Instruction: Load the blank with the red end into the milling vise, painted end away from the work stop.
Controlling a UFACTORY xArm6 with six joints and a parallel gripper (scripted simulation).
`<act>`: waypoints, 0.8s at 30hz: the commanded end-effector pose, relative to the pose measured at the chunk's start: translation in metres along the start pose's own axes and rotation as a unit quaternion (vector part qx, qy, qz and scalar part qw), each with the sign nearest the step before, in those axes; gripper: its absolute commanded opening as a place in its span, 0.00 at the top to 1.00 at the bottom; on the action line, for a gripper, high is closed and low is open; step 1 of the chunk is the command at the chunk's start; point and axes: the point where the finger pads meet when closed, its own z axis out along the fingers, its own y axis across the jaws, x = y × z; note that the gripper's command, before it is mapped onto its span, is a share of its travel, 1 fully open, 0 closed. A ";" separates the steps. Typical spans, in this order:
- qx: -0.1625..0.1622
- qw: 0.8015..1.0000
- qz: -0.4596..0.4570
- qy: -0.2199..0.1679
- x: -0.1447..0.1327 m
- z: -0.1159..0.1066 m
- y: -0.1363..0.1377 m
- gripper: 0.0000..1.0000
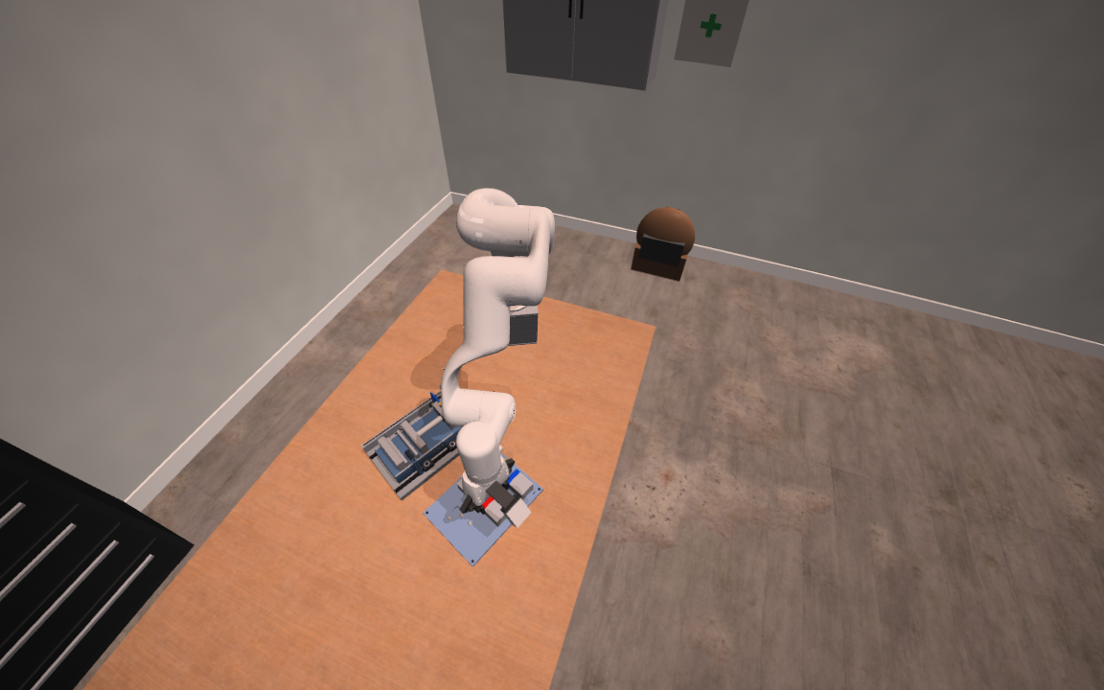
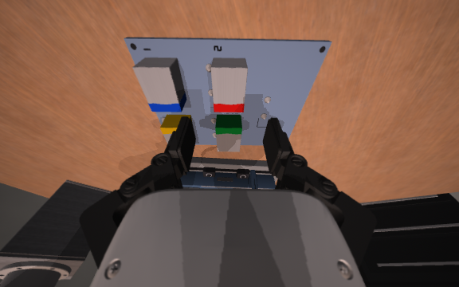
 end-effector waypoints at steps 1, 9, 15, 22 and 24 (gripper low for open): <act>-0.002 1.000 0.000 0.002 0.001 -0.002 0.001 0.22; -0.002 1.000 0.000 0.001 0.001 -0.003 0.001 0.22; -0.002 1.000 0.000 0.002 0.001 0.000 0.001 0.22; -0.002 1.000 0.000 0.001 0.001 0.021 0.001 0.22; -0.002 1.000 0.000 0.001 0.001 0.027 0.001 0.22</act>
